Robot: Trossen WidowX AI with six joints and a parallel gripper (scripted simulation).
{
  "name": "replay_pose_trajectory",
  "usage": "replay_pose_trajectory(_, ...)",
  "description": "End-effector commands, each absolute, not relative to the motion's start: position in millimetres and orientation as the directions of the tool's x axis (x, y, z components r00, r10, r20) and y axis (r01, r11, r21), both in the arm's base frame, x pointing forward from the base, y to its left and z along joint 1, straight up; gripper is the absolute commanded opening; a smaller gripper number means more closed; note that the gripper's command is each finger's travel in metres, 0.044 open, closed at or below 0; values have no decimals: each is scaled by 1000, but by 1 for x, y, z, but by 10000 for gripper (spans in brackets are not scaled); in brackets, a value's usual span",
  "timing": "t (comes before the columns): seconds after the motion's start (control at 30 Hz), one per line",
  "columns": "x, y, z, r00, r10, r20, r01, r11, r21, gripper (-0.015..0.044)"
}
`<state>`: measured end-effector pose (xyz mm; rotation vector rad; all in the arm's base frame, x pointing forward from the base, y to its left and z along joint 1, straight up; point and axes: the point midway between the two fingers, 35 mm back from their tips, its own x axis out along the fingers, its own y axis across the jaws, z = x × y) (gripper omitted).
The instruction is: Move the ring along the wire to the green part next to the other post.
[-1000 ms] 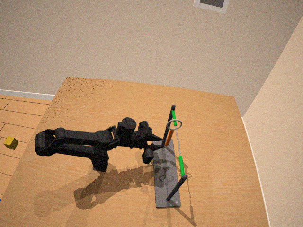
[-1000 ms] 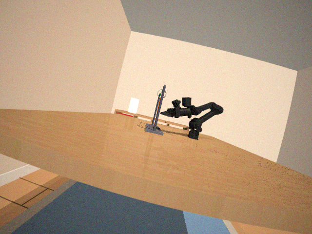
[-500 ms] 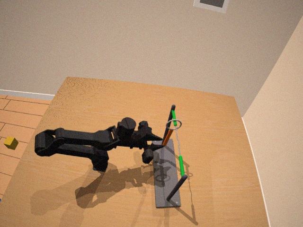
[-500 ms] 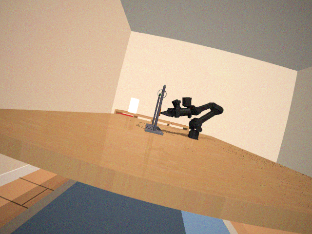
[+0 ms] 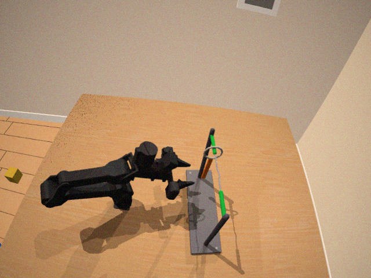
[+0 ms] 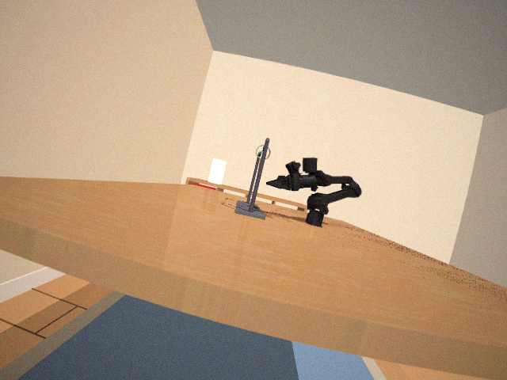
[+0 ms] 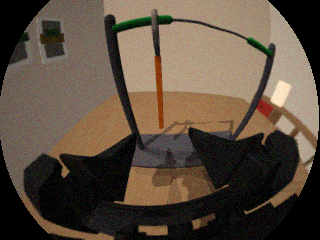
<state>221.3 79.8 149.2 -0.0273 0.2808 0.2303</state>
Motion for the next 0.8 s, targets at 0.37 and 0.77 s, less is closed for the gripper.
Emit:
replay_pose_trajectory(0.37,202,72,155,938,220,-268,-225,974,11,440)
replay_pose_trajectory(0.77,202,72,155,938,220,-268,-225,974,11,440)
